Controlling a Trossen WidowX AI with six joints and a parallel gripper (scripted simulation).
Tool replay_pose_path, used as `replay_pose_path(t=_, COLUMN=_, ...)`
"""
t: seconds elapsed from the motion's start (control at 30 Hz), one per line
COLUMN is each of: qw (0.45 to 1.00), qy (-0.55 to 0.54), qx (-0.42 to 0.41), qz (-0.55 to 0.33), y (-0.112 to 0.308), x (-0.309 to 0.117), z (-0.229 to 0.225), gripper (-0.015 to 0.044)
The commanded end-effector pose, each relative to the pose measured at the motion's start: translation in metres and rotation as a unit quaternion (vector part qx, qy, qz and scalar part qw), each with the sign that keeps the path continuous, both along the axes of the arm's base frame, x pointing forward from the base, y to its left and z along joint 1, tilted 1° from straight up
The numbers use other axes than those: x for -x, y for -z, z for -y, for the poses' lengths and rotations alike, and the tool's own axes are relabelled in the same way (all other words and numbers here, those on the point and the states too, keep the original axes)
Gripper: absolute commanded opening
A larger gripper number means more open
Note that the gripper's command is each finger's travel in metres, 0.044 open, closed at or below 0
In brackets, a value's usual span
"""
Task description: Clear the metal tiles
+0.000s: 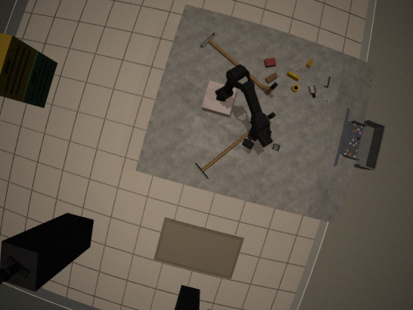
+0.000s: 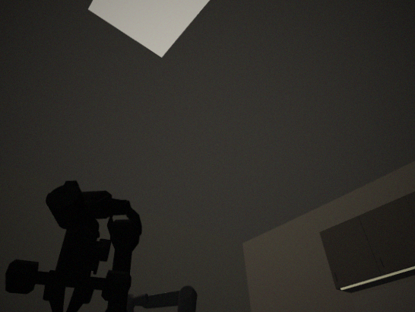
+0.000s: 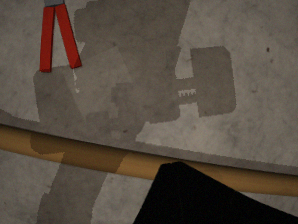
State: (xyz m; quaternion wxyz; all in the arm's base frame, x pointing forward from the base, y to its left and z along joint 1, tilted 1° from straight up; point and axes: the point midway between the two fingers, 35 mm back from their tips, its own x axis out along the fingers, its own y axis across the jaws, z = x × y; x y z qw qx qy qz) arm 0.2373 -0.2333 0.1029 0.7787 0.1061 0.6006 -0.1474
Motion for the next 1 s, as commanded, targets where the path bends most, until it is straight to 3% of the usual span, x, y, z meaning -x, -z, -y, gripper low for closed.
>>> replay_pose_path(t=0.0, qw=1.0, qy=-0.005, qx=0.005, qz=-0.001, y=-0.005, x=-0.009, z=-0.007, gripper=0.0)
replay_pose_path(t=0.97, qw=0.995, qy=-0.1, qx=0.001, qz=-0.001, y=-0.028, x=-0.07, z=-0.099, gripper=0.0)
